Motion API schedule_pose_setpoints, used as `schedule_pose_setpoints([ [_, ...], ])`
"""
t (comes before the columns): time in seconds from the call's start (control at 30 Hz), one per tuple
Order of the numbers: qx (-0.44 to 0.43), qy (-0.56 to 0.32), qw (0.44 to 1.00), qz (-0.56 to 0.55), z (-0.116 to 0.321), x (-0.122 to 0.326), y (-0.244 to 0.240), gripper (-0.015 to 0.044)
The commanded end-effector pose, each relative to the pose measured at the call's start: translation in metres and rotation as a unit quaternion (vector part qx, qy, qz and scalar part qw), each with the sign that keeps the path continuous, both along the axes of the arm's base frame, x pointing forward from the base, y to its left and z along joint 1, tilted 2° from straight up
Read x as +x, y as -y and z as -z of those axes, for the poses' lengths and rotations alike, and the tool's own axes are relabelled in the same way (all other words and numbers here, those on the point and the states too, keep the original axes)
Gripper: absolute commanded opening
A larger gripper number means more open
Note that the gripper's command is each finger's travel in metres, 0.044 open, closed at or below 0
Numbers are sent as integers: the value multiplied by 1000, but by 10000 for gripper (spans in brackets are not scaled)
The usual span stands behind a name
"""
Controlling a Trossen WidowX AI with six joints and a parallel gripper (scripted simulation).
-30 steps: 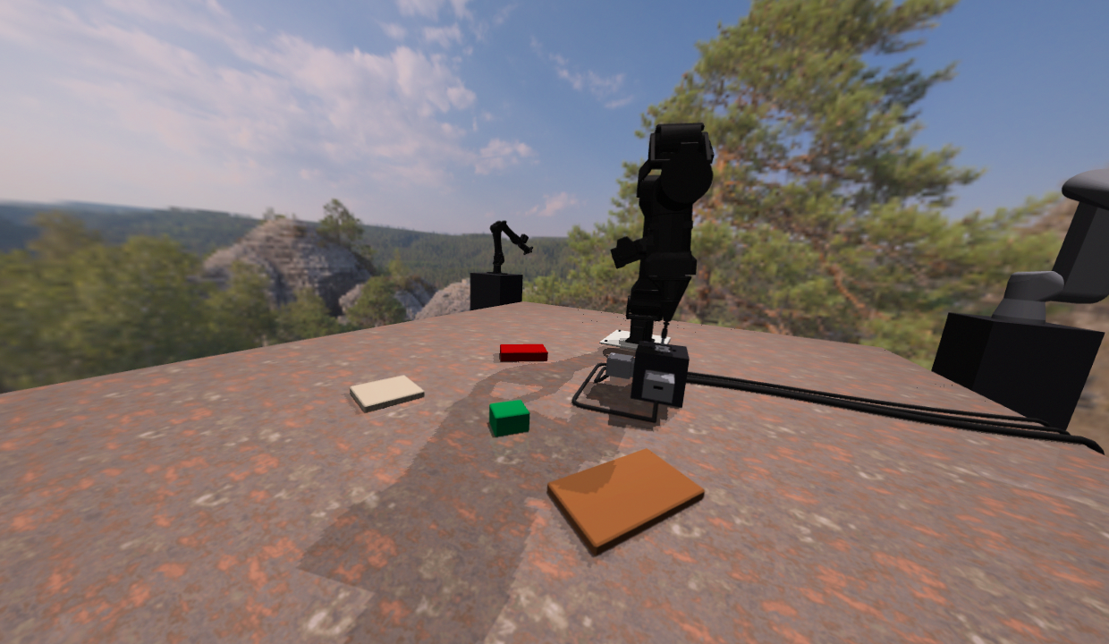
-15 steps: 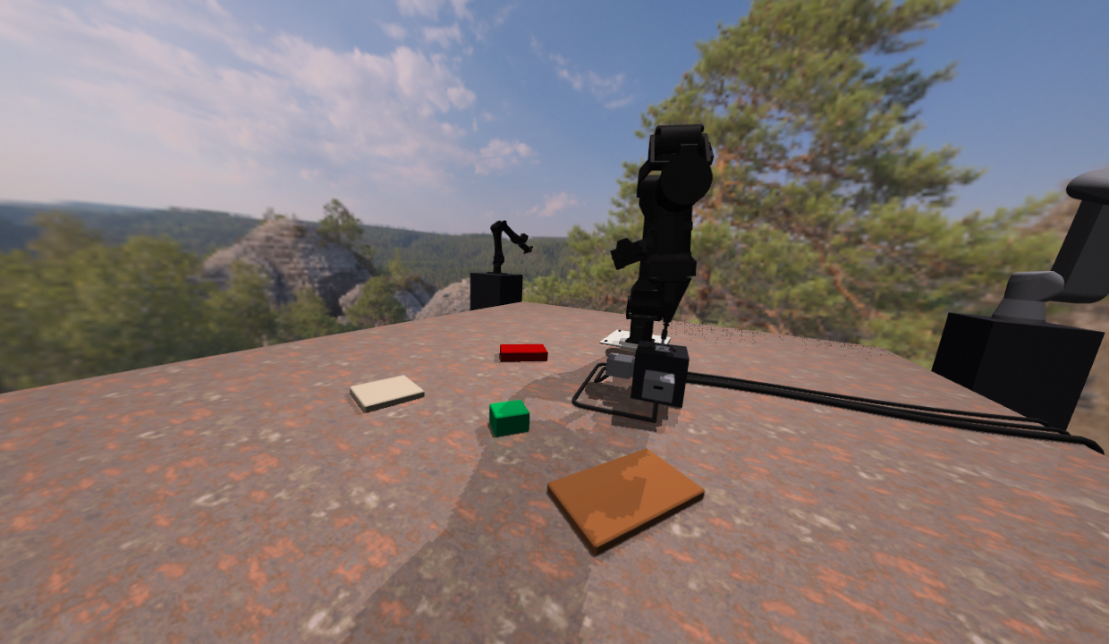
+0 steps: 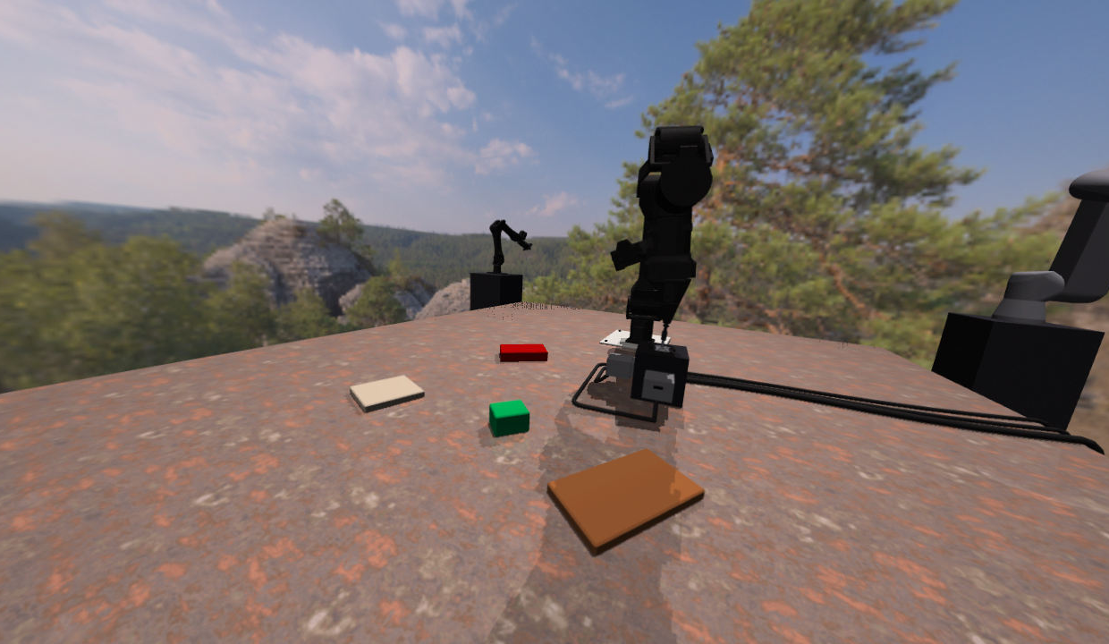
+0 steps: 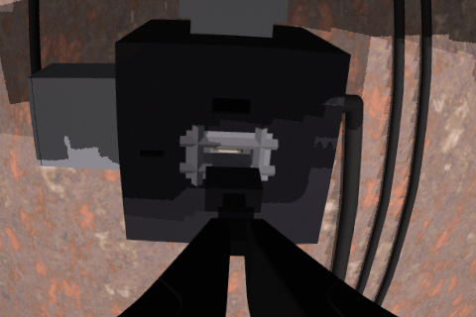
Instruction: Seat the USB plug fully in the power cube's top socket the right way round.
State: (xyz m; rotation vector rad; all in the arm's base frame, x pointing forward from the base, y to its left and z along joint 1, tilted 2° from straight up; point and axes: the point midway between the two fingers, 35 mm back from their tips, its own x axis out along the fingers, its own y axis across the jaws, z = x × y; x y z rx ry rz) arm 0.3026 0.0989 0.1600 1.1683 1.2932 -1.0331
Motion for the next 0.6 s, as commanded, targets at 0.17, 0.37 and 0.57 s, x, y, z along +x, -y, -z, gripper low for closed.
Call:
schedule_pose_setpoints([
  [0.17,3,0,1000,1,1,0,-1,0],
  [0.37,3,0,1000,1,2,0,-1,0],
  [0.57,3,0,1000,1,2,0,-1,0],
])
